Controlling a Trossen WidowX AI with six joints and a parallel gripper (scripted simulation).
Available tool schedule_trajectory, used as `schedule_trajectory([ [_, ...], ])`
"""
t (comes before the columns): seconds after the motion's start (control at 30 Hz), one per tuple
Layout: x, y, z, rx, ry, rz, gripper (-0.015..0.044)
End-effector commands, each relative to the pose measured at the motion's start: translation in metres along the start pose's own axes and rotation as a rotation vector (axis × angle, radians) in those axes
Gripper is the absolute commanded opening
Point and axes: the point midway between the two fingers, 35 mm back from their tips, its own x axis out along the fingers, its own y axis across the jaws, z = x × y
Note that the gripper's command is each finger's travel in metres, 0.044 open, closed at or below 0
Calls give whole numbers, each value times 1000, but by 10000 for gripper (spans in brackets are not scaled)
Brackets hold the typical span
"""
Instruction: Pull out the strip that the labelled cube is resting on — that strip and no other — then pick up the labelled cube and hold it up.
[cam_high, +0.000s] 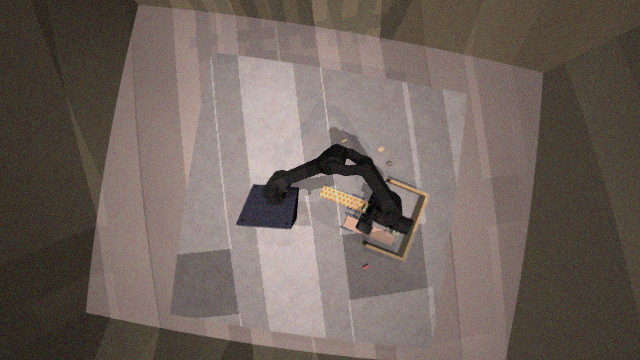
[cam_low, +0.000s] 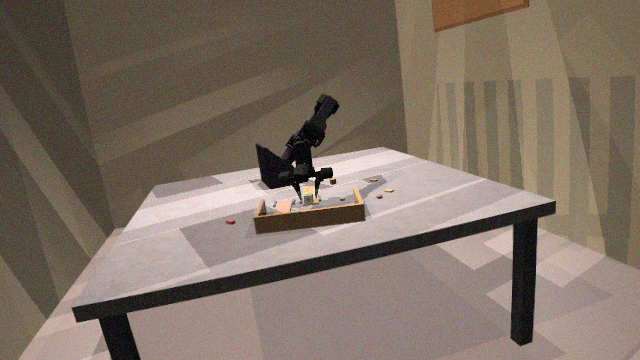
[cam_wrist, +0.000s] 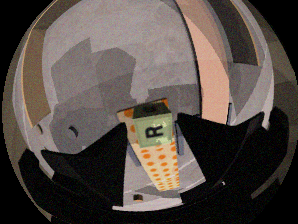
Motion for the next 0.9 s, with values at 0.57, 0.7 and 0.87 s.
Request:
schedule_trajectory([
  [0.57, 5, 0, -1, 0, 2, 0, 20],
  [0.7, -5, -5, -13, 2, 2, 0, 0],
  [0.87, -20, -12, -31, 6, 2, 0, 0],
])
